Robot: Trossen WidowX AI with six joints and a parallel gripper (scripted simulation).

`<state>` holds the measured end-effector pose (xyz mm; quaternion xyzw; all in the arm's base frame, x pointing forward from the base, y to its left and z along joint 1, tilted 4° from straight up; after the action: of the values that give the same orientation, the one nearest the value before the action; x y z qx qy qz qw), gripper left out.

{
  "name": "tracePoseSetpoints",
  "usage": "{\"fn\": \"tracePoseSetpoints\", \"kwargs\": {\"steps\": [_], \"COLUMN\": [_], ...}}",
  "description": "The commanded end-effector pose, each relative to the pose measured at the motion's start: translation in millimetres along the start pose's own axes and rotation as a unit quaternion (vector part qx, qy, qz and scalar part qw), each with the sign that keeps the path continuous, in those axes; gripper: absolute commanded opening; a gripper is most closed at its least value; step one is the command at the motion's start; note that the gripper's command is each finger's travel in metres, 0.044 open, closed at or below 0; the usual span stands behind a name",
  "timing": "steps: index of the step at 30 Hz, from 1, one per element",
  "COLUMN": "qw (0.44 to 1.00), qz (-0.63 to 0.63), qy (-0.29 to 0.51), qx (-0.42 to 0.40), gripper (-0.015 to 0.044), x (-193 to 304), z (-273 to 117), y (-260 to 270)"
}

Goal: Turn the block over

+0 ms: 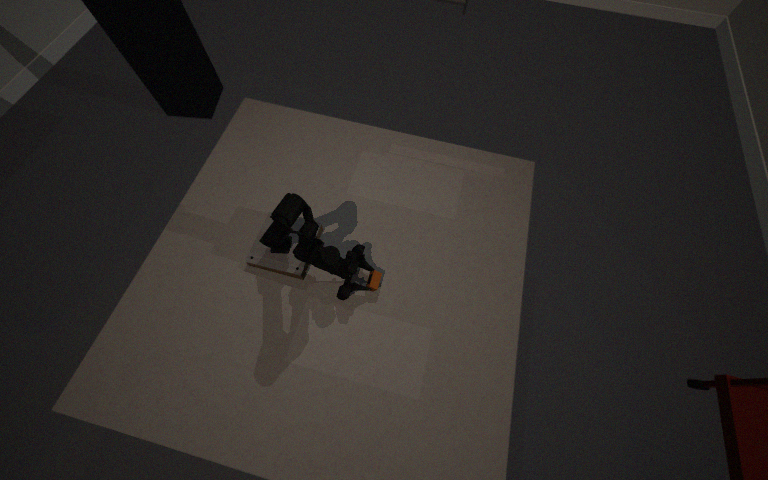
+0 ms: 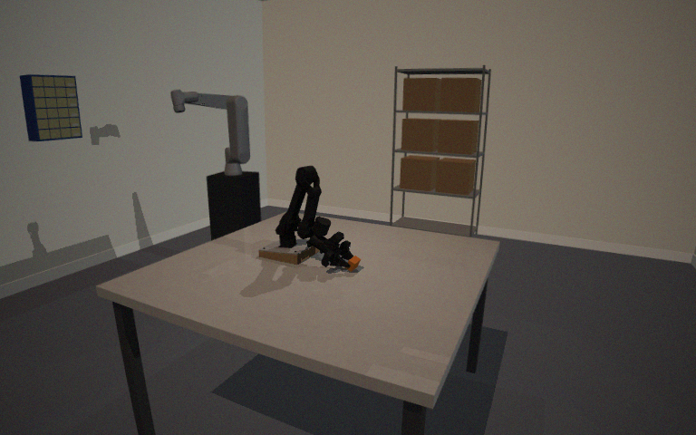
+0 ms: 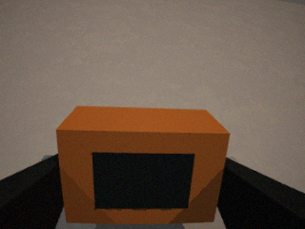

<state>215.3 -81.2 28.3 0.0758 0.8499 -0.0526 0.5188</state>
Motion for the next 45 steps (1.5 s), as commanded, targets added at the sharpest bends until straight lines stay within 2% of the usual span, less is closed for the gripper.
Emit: {"fn": "tracePoseSetpoints", "kwargs": {"steps": [1,8,25,45], "qw": [1.0,1.0,1.0,1.0], "qz": [0.002,0.002,0.002,0.002], "qy": [-0.004,-0.004,-0.004,-0.004], "qx": [-0.001,-0.001,-0.001,-0.001], "gripper": [0.0,0.0,0.044,0.044], "x": [0.5,0.5,0.5,0.5], "z": [-1.1,-1.1,-1.1,-1.1], "y": [0.2,0.2,0.2,0.2]}}
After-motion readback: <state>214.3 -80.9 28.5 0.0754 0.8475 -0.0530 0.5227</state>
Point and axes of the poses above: the point midway between the two fingers, 35 mm back from their tips, its own z axis out along the fingers, its own y axis across the jaws, x = y × z, the point moved 10 cm from there along -z, back along the fingers, and after that the axes turned 1 degree about -z, right-handed, at the moved point
